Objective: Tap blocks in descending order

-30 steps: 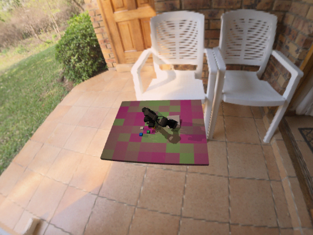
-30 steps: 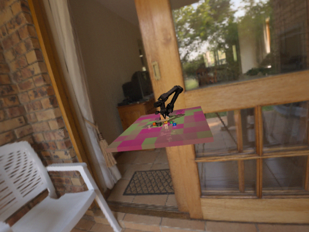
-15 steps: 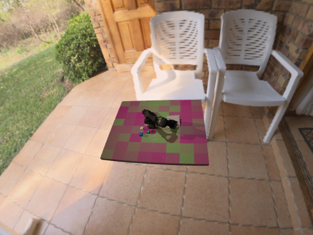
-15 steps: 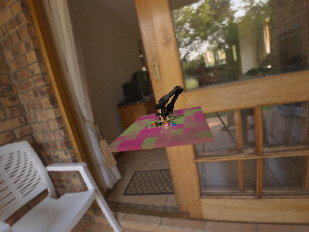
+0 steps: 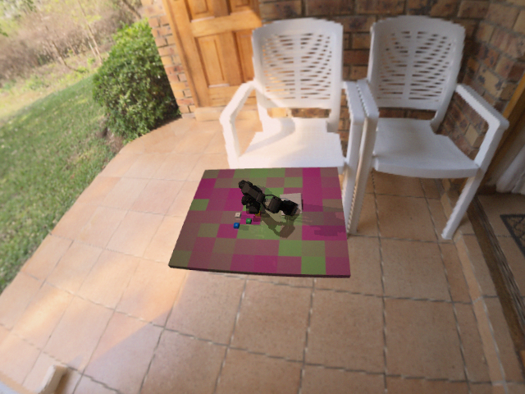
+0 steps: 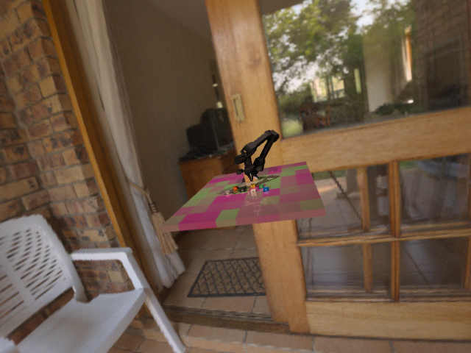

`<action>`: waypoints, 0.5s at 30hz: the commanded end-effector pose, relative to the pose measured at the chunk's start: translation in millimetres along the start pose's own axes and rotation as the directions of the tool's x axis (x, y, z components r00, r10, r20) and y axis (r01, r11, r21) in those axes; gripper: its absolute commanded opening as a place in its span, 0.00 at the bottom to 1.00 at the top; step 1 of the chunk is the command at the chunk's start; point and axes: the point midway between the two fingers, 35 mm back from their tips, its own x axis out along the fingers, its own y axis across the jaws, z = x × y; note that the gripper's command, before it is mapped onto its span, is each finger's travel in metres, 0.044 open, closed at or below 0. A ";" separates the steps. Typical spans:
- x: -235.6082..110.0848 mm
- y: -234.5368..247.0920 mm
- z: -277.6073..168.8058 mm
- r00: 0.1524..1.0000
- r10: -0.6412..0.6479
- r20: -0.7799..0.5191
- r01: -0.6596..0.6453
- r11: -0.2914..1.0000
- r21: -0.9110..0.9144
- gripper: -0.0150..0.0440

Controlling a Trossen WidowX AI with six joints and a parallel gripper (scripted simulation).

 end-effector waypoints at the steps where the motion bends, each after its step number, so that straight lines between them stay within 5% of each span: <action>1: -6.8 5.1 2.2 1.000 -0.007 -0.005 0.007 1.000 -0.005 0.38; 13: -78.3 162.6 21.3 0.999 -0.001 0.035 0.000 0.999 0.040 0.91; 15: -83.3 176.9 17.8 0.999 0.007 0.037 -0.008 0.999 0.040 0.93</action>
